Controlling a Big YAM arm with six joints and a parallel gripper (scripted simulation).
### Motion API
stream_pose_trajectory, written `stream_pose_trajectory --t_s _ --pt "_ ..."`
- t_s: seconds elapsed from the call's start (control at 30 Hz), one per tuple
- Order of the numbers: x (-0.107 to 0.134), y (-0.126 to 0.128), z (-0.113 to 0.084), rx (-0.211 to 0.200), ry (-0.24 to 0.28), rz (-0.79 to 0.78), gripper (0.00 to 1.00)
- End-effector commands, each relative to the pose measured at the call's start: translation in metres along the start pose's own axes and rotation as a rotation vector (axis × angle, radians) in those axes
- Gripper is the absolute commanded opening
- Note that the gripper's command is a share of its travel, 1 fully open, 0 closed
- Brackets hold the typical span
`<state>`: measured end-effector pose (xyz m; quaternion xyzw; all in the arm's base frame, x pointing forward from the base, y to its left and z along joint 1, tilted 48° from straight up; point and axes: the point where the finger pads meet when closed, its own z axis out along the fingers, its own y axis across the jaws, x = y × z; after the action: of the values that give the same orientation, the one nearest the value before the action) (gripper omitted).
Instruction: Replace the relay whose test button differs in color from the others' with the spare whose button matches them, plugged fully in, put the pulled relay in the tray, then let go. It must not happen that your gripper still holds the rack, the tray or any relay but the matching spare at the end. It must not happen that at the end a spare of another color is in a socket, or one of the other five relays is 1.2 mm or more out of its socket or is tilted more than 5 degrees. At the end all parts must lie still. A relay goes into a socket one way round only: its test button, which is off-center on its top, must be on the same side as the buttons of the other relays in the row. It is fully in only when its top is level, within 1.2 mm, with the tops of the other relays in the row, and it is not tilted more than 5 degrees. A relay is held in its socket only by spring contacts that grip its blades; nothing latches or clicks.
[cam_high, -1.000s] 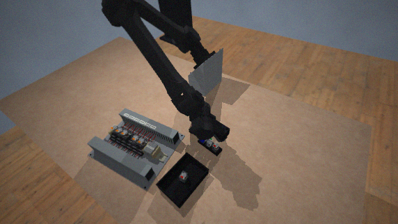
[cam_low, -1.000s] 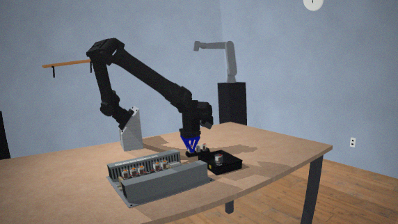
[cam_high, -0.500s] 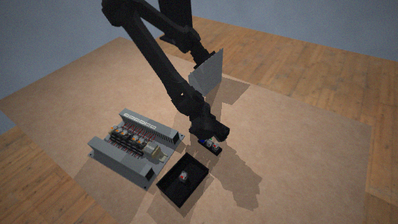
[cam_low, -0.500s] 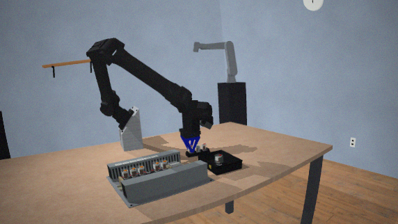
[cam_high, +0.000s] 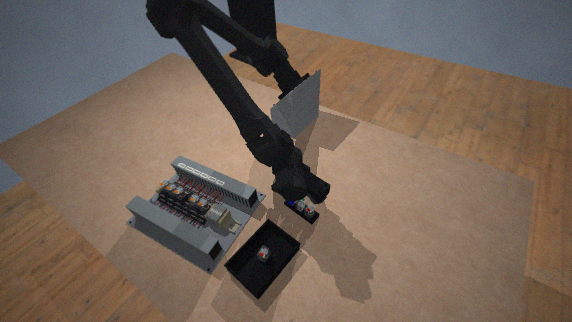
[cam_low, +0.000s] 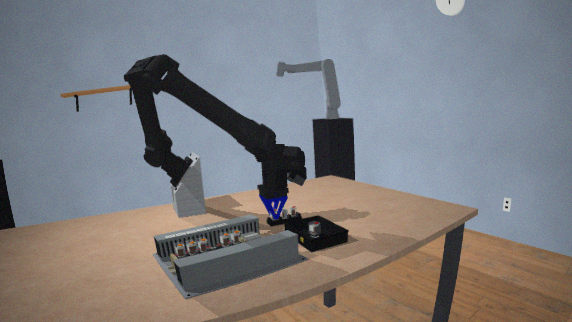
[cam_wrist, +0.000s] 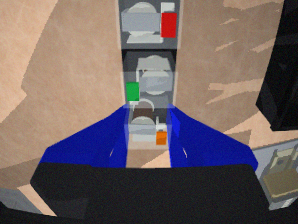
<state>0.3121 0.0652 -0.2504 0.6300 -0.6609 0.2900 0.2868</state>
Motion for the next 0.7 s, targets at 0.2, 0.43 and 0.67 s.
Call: stream_pose_trajectory --t_s 0.2,0.43,0.67 --pt "-0.004 -0.006 -0.003 0.013 -0.012 0.011 0.0" --pt "-0.004 -0.007 -0.01 0.019 -0.013 0.011 0.0" --pt "-0.006 -0.011 -0.02 0.031 -0.02 0.014 0.0"
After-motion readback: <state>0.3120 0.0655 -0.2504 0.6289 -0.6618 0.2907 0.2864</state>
